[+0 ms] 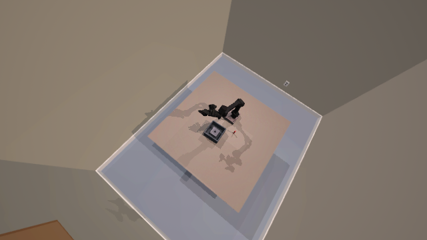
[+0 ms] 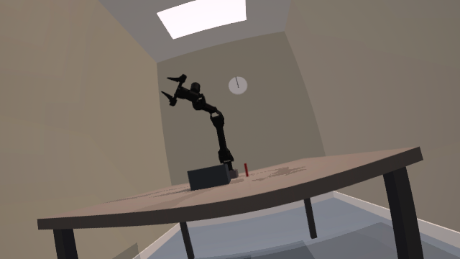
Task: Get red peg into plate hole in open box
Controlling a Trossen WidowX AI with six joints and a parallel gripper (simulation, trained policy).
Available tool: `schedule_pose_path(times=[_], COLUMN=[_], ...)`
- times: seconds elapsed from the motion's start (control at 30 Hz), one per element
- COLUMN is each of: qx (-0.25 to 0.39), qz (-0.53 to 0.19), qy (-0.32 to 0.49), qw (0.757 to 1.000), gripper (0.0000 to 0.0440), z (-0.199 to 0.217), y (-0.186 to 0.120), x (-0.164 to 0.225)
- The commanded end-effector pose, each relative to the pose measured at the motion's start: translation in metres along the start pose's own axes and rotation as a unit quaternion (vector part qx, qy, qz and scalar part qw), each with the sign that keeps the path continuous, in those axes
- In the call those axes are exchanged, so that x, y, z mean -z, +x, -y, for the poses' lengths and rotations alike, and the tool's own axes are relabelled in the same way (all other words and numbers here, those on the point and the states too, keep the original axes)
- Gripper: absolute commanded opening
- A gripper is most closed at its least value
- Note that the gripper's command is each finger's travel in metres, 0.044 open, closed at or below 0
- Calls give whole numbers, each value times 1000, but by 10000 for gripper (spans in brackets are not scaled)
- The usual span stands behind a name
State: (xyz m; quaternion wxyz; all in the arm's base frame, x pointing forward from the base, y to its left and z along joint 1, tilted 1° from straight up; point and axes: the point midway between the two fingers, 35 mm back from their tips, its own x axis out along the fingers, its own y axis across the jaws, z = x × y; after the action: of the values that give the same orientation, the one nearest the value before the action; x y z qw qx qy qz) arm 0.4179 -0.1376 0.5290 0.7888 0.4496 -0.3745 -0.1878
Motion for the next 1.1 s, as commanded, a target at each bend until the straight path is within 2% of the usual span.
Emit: schedule_pose_path(times=[0.0,0.07,0.3,0.53,0.8,1.07], qx=[9,28,93,153,210,254], qz=[-10,-34,-124,-220,-328,-432], qy=[-9,-27,-74,-110,-152,-197], qw=[1000,999,985,957,908,842], gripper=[418,440,440,440,440,440], z=[4,13,43,69,92,110], y=[-1,-6,-33,-77,-140,-214], x=[5,15,57,98,136,158])
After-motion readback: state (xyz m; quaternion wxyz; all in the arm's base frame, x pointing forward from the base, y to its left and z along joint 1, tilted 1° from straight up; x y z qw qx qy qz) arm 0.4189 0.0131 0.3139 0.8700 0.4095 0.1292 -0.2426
